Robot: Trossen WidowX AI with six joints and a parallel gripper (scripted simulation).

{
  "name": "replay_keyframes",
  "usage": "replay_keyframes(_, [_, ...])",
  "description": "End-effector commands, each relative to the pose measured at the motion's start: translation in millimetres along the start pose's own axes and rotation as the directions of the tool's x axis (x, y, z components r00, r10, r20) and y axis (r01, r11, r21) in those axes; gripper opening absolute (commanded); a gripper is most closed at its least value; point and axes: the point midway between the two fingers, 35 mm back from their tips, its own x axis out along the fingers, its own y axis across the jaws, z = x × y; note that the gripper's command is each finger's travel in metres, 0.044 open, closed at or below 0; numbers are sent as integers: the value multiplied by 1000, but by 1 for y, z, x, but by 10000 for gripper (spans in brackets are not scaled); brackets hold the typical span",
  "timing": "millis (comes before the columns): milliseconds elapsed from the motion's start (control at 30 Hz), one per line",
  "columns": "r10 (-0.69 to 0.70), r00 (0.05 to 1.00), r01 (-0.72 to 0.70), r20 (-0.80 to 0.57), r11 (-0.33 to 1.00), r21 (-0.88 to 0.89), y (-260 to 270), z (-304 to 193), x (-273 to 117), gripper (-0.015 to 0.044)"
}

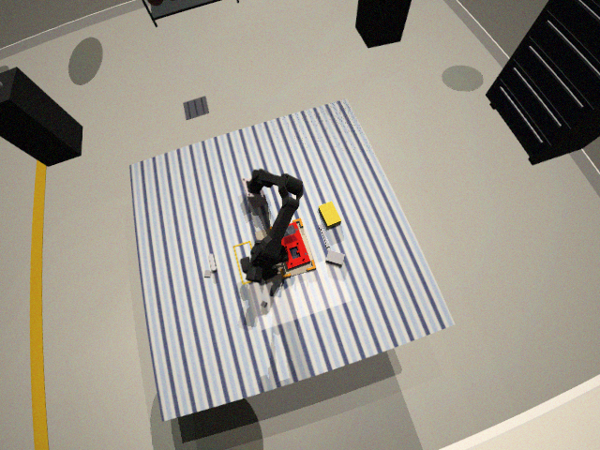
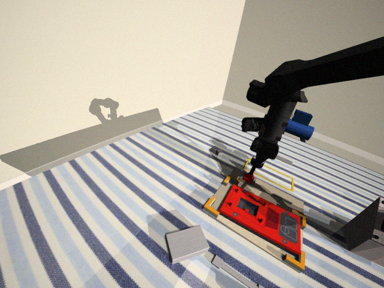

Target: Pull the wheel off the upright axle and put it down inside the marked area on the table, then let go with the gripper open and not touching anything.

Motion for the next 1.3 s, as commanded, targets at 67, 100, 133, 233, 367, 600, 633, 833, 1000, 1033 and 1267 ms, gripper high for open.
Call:
replay_keyframes(67, [-6,1000,6,9,1000,-3,0,0,-25,0])
replay_keyframes(100, [-6,1000,6,9,1000,-3,0,0,-25,0])
replay_keyframes(133, [-3,1000,3,11,1000,1,-2,0,-19,0])
replay_keyframes(233, [-8,1000,7,11,1000,1,-17,-7,-21,0])
replay_keyframes(367, [-13,1000,13,11,1000,1,-43,-20,-23,0])
replay_keyframes(600, [-15,1000,15,9,1000,0,-84,-47,-26,0])
replay_keyframes(633, [-14,1000,14,9,1000,-1,-89,-51,-26,0])
replay_keyframes(833, [-12,1000,12,8,1000,-2,-102,-61,-25,0])
replay_keyframes(1000, [-11,1000,11,8,1000,-2,-102,-61,-11,0])
replay_keyframes(1033, [-11,1000,11,8,1000,-2,-102,-61,-8,0])
replay_keyframes(1267, [-12,1000,12,8,1000,-2,-103,-59,17,0])
